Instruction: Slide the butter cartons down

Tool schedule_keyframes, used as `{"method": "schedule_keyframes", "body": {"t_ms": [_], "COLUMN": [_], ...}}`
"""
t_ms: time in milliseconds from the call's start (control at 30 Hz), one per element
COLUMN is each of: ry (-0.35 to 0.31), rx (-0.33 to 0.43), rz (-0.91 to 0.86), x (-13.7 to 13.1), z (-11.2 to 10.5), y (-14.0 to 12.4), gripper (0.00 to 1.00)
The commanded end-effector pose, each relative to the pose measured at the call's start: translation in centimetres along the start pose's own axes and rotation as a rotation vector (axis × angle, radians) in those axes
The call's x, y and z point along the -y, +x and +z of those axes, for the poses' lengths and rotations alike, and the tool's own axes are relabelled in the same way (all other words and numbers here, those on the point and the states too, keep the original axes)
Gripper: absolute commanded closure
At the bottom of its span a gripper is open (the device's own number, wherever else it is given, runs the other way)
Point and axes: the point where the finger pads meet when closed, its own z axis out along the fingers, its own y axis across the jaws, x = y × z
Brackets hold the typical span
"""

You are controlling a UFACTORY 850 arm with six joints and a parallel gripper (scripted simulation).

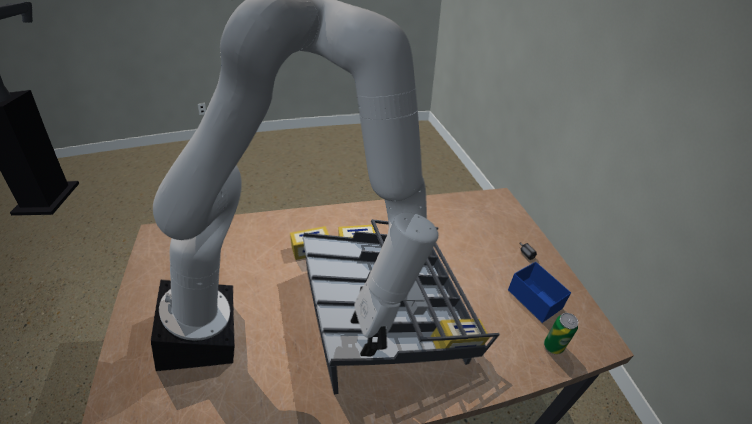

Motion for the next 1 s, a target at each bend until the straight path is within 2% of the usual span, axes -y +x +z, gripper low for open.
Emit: {"method": "schedule_keyframes", "body": {"t_ms": [0, 167, 200, 967], "ry": [-0.001, -0.001, -0.001, 0.000], "rx": [-0.001, -0.001, -0.001, -0.001], "rz": [0.000, 0.000, 0.000, 0.000], "x": [0.0, 0.0, 0.0, 0.0], "z": [-0.1, -0.1, -2.8, -2.8], "y": [0.1, 0.1, 0.1, 0.1], "gripper": [0.00, 0.00, 0.00, 0.00]}}
